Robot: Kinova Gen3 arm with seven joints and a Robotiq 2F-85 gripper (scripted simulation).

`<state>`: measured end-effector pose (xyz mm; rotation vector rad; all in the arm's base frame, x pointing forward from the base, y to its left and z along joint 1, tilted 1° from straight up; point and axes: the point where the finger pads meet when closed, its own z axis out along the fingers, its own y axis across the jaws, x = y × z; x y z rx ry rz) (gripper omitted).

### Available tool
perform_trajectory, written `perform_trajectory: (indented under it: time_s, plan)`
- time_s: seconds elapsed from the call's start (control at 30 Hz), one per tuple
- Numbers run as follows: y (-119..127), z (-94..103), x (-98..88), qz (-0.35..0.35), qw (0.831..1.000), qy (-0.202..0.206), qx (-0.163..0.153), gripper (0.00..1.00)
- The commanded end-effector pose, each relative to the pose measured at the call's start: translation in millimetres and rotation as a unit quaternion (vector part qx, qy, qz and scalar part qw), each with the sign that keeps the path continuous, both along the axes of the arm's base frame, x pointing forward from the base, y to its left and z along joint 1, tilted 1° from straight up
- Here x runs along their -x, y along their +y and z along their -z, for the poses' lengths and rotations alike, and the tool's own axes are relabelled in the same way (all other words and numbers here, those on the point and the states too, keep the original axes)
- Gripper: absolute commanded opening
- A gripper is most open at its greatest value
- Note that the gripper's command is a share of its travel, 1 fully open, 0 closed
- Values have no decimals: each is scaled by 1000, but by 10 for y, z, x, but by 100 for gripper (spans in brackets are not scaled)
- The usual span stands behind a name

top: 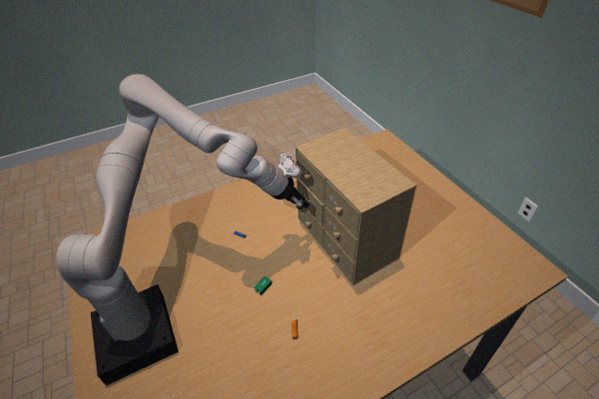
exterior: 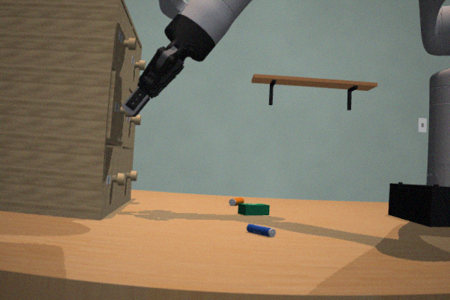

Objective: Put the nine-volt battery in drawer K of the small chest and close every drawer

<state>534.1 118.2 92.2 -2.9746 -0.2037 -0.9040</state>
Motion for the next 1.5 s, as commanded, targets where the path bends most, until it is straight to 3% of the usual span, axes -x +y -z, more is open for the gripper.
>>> perform_trajectory:
  time_s: [0.0, 1.47]
  plan:
    - [1, -7, 21, 0, 1000, 0, -1, 13]
    - [-64, -17, 510, 0, 1000, 0, -1, 13]
